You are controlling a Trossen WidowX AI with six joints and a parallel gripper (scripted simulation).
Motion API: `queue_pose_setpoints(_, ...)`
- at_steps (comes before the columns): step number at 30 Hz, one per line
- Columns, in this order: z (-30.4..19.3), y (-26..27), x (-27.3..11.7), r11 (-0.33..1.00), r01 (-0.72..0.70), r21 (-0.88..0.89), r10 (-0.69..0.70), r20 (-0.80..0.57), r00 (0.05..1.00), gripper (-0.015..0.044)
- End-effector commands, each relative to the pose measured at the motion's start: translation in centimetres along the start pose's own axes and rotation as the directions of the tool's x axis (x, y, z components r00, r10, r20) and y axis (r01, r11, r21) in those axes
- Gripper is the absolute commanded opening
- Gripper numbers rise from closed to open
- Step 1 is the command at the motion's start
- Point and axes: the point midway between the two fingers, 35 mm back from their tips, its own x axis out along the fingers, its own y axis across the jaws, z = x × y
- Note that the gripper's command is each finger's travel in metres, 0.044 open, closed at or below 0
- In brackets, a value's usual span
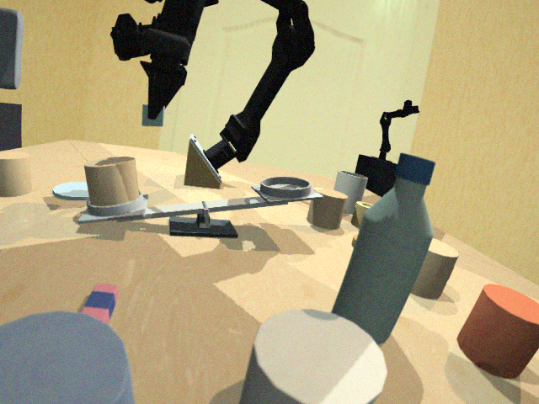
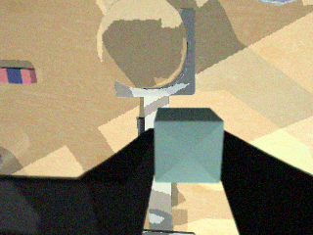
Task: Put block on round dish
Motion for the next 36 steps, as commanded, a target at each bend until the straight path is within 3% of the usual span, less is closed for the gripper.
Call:
queue_pose_setpoints(1,4.1,-2.0,1.5,1.0,0.02,-0.009,-0.02,-0.008,1.0,0.0)
queue_pose_setpoints(15,13.2,-9.6,7.6,0.997,0.061,-0.037,-0.063,-0.07,0.996,0.0)
queue_pose_setpoints(36,13.2,-10.3,12.1,0.997,0.061,-0.04,-0.064,-0.076,0.995,0.0)
